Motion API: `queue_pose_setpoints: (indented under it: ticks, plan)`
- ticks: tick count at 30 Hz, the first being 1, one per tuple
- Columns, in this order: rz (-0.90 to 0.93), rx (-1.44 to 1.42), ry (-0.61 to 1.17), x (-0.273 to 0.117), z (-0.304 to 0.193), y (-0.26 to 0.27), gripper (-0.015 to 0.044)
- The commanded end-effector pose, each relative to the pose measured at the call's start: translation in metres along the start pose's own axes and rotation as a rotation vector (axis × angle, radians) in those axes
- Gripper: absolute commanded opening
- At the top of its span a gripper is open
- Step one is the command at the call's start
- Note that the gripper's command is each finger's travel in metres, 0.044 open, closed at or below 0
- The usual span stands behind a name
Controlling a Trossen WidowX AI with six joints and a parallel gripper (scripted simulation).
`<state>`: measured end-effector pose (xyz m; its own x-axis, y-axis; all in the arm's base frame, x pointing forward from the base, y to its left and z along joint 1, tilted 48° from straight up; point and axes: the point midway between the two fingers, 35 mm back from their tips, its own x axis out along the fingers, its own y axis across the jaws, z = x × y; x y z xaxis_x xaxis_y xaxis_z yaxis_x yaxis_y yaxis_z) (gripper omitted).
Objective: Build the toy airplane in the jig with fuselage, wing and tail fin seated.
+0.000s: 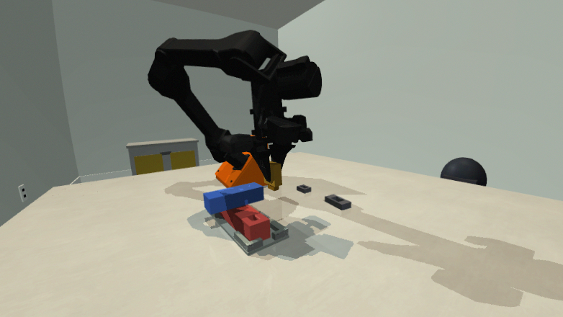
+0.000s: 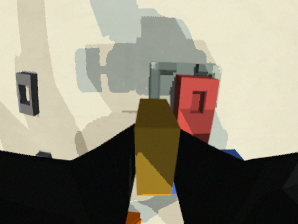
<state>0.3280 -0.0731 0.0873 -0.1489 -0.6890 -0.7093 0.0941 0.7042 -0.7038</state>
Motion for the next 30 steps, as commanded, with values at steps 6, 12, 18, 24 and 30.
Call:
queue_pose_setpoints:
  ticks: [6,12,18,24,30]
  plan:
    - [-0.024,0.003,0.004,0.005,0.002,-0.031,0.0000]
    - [-0.040,0.003,0.010,0.009,0.002,-0.049,0.0000]
    - [-0.042,0.003,0.011,0.010,0.002,-0.051,0.0066]
    - [-0.042,0.003,0.011,0.010,0.002,-0.051,0.0066]
    - [-0.042,0.003,0.011,0.010,0.002,-0.051,0.0066]
